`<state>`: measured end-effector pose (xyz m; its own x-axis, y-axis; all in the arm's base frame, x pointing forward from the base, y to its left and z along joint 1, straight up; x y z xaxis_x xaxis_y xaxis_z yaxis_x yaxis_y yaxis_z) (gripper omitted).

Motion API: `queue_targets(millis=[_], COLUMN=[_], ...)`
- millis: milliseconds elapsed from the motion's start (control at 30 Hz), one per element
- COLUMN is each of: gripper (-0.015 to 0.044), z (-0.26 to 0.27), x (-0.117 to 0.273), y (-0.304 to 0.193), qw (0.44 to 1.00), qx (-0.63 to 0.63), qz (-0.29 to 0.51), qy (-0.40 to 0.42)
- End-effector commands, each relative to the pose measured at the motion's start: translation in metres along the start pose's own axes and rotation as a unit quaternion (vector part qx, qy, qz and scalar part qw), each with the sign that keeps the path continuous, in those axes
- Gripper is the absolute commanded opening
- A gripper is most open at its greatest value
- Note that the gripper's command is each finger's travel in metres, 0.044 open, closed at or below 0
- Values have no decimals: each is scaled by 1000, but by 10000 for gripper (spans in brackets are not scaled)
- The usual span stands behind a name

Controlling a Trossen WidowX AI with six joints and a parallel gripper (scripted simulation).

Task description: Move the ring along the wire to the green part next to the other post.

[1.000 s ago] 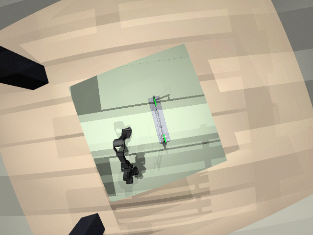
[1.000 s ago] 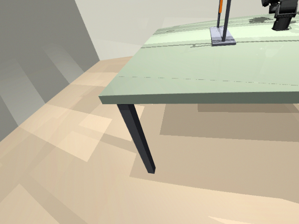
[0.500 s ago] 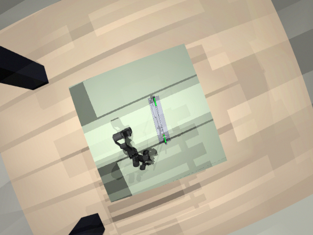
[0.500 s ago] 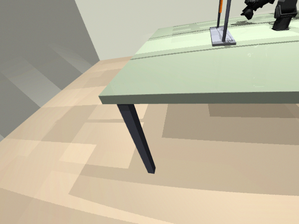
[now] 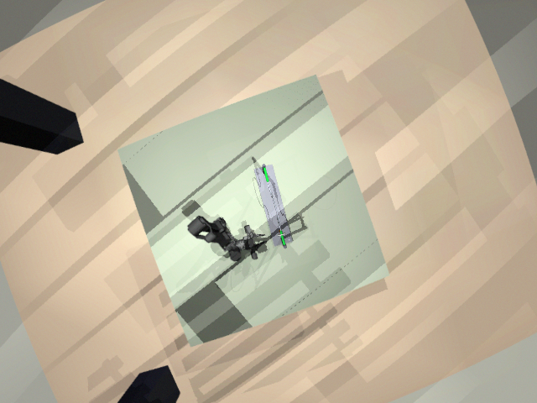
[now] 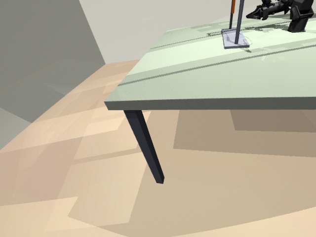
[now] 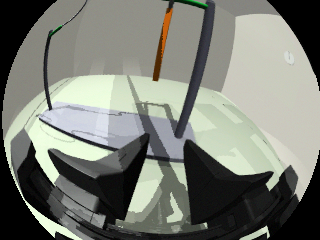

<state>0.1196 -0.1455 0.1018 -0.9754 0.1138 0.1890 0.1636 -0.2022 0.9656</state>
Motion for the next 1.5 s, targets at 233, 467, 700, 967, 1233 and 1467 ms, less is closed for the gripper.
queue_targets(millis=[233,467,700,967,1233,1467], gripper=[160,160,160,160,160,160], z=[15,23,30,29,28,28], x=[-4,-25,-33,-40,-51,-62], y=[1,26,39,41,44,46], qw=[999,999,998,998,998,998], qx=[-18,-7,-7,-7,-7,-7], qz=[-7,-32,-53,-53,-53,-53], qy=[35,23,20,20,20,20])
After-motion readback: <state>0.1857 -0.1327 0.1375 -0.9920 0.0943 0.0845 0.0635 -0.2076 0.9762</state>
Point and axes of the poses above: the point midway between the two fingers, 35 mm back from their tips, its own x axis back along the fingers, its own z axis across the jaws, y = z × x, the point moved 8 cm from there along x, back along the fingers, and after that the axes turned 12 degrees about -x, right-handed, at the moved point
